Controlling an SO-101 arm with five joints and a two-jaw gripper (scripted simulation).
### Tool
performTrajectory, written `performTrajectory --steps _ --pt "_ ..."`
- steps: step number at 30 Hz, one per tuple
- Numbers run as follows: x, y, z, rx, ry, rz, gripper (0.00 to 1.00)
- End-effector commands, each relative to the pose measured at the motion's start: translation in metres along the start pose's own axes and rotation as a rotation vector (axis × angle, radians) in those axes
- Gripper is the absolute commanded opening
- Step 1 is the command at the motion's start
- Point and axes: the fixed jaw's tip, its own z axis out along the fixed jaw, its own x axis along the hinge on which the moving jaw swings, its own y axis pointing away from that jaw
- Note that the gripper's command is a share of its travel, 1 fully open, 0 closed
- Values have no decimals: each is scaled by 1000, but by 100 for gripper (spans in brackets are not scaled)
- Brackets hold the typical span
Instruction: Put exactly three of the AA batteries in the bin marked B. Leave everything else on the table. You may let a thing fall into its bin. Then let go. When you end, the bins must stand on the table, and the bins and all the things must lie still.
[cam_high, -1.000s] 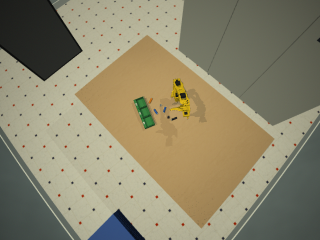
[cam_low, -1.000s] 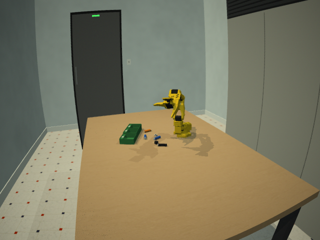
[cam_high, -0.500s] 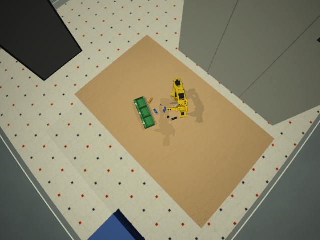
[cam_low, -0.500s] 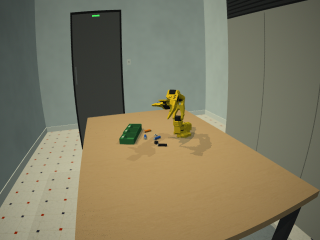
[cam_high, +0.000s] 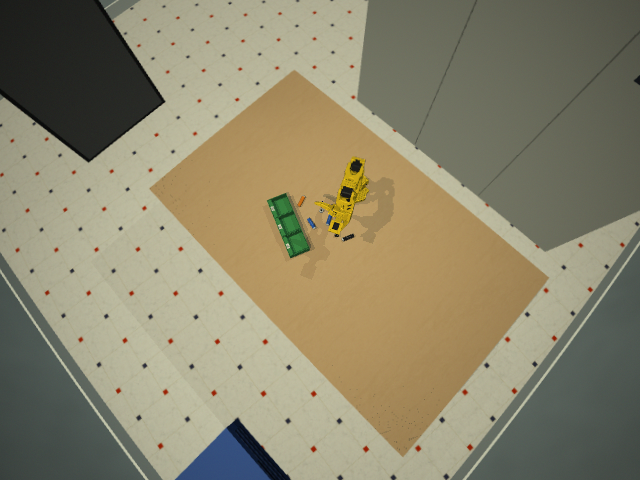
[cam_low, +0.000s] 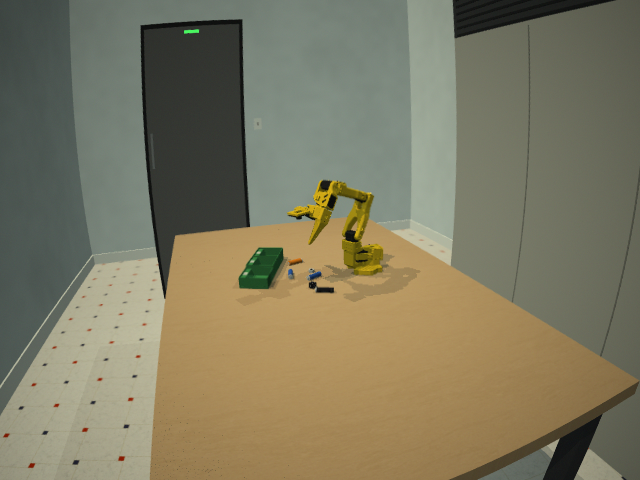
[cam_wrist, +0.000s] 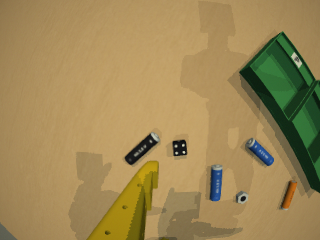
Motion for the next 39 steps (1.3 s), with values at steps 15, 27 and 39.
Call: performTrajectory --steps 15,27,39 --pt "56 -84 -11 189 289 346 100" --pt "59 -86 -12 192 302 363 100" --pt "59 -86 -12 192 302 363 100"
